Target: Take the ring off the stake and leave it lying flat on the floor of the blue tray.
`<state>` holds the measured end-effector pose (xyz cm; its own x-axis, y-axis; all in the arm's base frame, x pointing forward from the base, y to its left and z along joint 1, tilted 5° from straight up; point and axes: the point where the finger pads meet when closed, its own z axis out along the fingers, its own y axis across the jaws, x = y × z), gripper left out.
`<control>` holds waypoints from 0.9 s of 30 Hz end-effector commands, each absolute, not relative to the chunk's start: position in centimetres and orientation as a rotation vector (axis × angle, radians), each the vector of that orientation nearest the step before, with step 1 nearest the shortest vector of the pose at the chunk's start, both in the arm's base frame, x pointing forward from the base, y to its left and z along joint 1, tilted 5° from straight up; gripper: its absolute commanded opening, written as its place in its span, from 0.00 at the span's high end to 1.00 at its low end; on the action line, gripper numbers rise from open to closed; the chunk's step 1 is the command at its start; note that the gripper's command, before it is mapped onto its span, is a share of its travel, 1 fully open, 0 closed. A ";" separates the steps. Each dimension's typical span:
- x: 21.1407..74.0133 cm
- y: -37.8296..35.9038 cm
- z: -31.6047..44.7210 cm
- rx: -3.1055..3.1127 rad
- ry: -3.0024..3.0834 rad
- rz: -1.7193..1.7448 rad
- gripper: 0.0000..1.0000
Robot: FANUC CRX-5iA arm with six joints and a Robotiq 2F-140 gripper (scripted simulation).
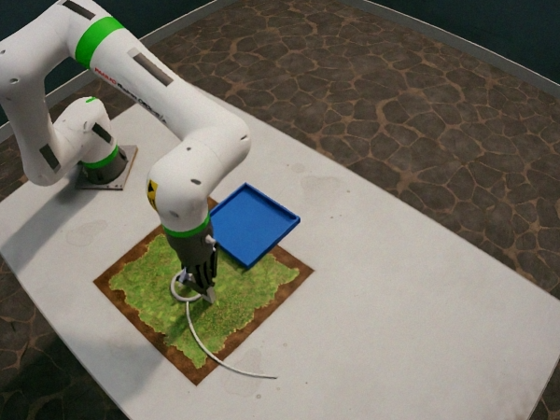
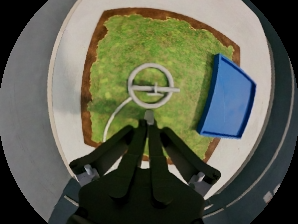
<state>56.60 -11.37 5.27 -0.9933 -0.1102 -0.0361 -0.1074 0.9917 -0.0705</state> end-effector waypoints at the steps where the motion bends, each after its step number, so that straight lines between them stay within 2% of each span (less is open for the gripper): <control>1: 56.6 -11.4 5.4 -0.169 3.093 -0.107 0.90; 27: 55.1 -11.6 5.3 -0.169 3.093 -0.107 0.90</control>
